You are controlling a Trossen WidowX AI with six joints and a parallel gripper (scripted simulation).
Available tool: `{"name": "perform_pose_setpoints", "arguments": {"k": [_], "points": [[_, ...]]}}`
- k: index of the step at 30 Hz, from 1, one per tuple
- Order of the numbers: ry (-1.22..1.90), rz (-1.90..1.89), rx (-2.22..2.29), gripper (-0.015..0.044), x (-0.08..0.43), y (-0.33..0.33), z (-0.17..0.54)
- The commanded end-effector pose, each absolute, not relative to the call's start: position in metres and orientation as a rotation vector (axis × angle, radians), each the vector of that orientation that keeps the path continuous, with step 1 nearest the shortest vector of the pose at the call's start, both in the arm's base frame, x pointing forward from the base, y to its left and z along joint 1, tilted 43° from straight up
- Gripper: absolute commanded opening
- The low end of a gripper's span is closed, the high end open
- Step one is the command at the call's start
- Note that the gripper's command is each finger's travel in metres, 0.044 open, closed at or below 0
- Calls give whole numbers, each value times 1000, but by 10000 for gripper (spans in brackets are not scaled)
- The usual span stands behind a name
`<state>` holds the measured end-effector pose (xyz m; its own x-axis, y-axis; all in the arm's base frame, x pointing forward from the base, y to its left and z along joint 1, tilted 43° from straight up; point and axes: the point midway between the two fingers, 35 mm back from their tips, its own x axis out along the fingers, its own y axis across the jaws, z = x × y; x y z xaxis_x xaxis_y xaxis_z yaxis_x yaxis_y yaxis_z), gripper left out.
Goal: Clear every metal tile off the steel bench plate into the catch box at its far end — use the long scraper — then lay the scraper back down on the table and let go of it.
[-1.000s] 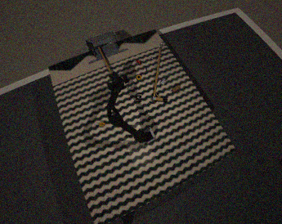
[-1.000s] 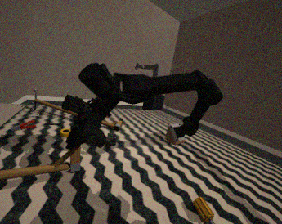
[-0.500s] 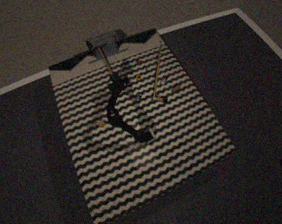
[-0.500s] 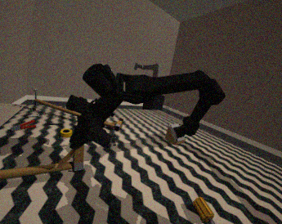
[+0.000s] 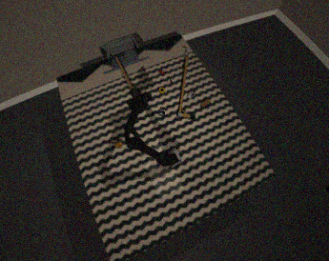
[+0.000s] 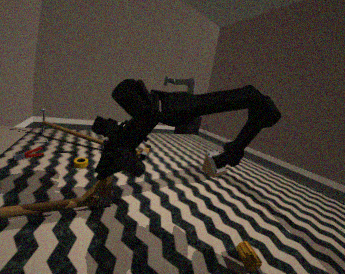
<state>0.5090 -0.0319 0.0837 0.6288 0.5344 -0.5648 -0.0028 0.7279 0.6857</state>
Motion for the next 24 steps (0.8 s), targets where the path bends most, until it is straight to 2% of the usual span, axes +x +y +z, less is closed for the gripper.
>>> {"name": "perform_pose_setpoints", "arguments": {"k": [1,24], "points": [[827,338,698,0,502,-37,92],[827,336,697,0,468,-39,94]]}}
